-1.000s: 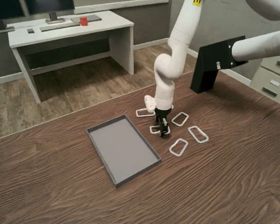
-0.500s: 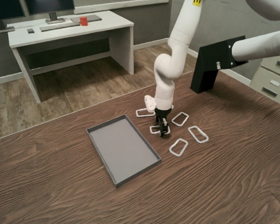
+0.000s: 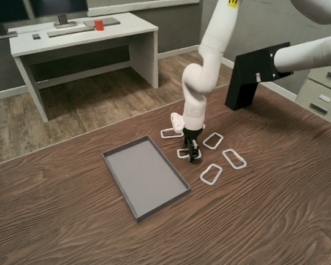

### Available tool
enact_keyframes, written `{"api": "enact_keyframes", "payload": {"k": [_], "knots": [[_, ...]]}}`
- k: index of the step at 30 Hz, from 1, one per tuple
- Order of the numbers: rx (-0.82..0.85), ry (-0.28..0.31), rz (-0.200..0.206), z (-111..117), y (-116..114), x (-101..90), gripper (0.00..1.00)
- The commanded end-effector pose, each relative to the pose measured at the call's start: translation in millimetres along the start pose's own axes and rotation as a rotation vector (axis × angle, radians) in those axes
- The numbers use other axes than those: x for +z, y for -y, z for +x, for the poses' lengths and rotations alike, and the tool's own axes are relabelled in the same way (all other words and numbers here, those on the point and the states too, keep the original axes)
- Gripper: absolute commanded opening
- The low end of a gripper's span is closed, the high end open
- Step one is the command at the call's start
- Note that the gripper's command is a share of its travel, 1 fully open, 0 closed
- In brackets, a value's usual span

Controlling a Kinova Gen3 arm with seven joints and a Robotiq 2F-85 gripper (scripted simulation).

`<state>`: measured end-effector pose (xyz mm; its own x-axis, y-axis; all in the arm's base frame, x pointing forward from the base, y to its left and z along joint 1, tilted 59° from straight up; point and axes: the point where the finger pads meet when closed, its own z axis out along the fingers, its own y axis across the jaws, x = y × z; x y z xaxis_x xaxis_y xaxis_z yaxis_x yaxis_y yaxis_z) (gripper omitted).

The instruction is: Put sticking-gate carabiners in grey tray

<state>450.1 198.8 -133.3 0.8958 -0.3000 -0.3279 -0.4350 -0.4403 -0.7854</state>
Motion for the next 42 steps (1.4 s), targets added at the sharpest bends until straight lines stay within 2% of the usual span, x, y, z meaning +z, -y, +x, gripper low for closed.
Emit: {"api": "enact_keyframes", "payload": {"k": [1, 15, 16, 19, 22, 42], "knots": [[0.000, -0.002, 0.000, 1, 0, -0.8, 1.00], [0.000, -0.002, 0.000, 1, 0, -0.8, 1.00], [0.001, 0.006, 0.000, -2, -1, -70.8, 1.00], [0.001, 0.006, 0.000, -2, -1, -72.7, 1.00], [0.001, 0.006, 0.000, -2, -1, -83.8, 1.00], [-0.002, 0.021, -0.001, -7, 0, -76.2, 1.00]]}}
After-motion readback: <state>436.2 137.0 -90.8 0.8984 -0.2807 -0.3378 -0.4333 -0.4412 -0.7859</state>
